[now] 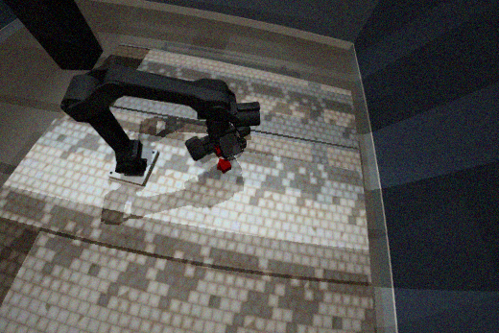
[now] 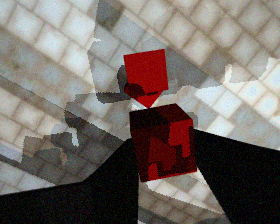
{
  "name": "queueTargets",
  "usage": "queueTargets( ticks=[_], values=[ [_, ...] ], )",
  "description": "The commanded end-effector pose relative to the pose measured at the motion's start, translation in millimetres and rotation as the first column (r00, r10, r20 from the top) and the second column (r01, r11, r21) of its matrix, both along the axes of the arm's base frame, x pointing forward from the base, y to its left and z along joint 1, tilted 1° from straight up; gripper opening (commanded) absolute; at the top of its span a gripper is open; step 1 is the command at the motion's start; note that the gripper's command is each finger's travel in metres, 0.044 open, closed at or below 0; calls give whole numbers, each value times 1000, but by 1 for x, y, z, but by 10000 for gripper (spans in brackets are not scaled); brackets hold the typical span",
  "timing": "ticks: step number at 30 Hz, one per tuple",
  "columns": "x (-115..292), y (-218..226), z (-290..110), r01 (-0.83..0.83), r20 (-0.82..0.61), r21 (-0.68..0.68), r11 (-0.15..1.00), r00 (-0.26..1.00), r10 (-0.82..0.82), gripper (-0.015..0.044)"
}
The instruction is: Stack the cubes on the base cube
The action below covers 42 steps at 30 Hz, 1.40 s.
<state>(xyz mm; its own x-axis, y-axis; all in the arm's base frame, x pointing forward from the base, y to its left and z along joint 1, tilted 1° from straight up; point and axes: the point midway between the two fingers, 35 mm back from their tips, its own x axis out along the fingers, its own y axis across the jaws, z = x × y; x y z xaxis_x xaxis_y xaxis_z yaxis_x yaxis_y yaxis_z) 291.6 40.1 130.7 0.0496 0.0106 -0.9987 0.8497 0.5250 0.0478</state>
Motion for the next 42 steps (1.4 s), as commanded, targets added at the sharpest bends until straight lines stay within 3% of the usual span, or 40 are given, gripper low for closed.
queueTargets(
  ticks=[1,9,24,42],
  values=[
    [-1,0,-7,19,-2,-3,1000,1000,-19,105],
    [-1,0,-30,39,-3,-2,999,999,-39,105],
    [-1,0,-31,40,-3,-2,999,999,-40,105],
    [2,1,-60,30,-2,-3,1000,1000,-30,105]
  ],
)
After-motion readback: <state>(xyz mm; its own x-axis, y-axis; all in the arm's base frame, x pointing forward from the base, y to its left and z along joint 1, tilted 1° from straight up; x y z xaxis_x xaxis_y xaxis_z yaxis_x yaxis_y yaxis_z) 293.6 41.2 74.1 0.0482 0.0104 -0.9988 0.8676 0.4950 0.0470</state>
